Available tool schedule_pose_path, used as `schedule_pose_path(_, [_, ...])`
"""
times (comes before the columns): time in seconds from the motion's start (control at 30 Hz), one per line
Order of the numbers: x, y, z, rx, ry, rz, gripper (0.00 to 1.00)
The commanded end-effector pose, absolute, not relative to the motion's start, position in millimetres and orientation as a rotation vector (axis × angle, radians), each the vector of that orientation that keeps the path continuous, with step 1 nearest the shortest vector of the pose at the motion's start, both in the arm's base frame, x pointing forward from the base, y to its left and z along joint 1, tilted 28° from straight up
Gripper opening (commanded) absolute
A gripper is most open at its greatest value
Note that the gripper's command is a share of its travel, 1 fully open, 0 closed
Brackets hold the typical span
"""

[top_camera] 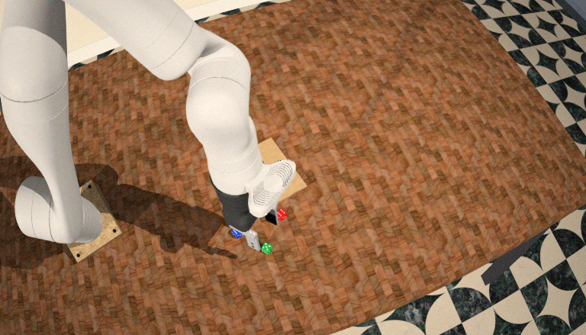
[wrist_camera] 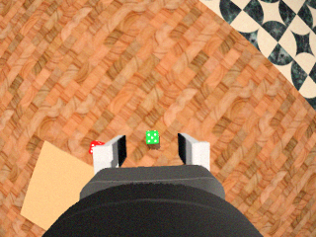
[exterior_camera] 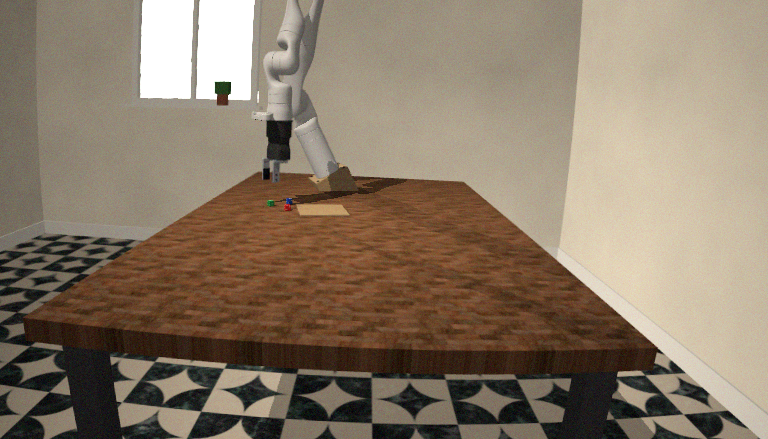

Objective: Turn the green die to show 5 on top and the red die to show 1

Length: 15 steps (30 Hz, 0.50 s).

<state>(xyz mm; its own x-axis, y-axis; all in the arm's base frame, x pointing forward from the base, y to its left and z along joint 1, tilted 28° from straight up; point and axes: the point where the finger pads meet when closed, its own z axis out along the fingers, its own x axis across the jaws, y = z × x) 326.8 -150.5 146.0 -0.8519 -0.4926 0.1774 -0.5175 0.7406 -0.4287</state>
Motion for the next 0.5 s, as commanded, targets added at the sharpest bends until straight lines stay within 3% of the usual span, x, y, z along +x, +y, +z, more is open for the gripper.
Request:
schedule_pose_path(0.0, [327.1, -150.3, 146.2, 0.838, -2.882, 0.735, 1.00])
schedule_pose_path(0.03, [327.1, -150.3, 146.2, 0.838, -2.882, 0.735, 0.64])
schedule_pose_path(0.47, [327.1, -150.3, 146.2, 0.838, -2.882, 0.735, 0.64])
